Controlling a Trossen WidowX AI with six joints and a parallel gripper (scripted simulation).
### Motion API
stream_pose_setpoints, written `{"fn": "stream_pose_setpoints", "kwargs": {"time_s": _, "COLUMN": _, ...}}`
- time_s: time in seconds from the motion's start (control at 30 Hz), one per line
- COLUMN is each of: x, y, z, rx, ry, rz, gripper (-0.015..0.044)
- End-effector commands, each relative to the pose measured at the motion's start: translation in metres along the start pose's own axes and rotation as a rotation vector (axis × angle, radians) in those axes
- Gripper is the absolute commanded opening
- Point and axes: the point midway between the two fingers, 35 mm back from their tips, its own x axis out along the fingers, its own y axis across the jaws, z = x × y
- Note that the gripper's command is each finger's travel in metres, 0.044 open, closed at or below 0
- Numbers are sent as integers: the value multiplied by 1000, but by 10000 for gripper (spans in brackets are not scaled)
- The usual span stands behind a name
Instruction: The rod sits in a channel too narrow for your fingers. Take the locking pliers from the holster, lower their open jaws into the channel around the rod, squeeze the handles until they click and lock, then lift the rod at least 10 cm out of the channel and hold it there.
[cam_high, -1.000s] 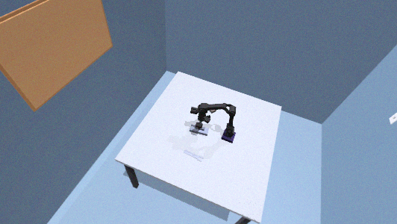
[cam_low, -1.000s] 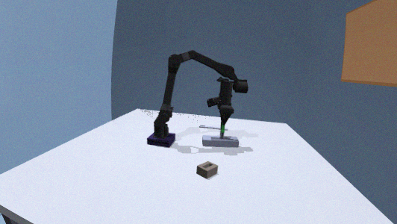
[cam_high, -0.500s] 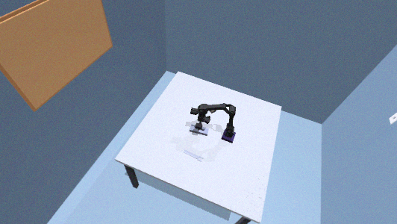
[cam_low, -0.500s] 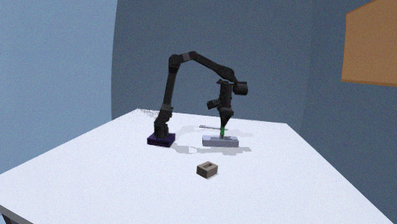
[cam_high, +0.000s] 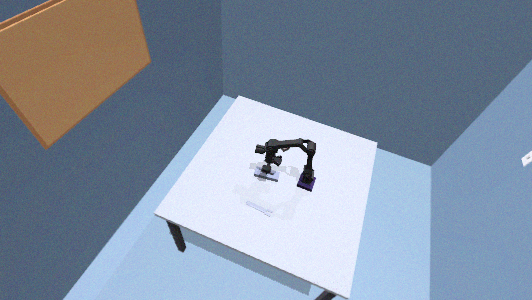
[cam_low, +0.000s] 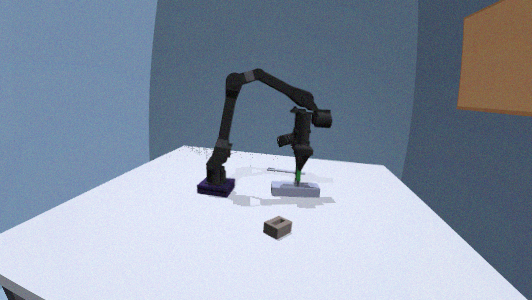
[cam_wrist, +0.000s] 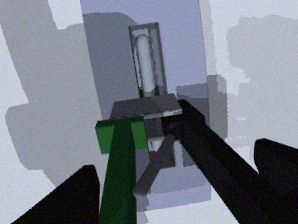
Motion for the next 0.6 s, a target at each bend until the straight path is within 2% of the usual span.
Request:
{"fn": "stream_pose_setpoints", "kwargs": {"time_s": 0.0, "x": 0, "y": 0, "z": 0, "rx": -2, "ry": 0, "rz": 2, "gripper": 319}}
{"fn": "stream_pose_setpoints", "kwargs": {"time_s": 0.57, "x": -7, "y": 0, "z": 0, "rx": -2, "ry": 0, "rz": 2, "gripper": 319}}
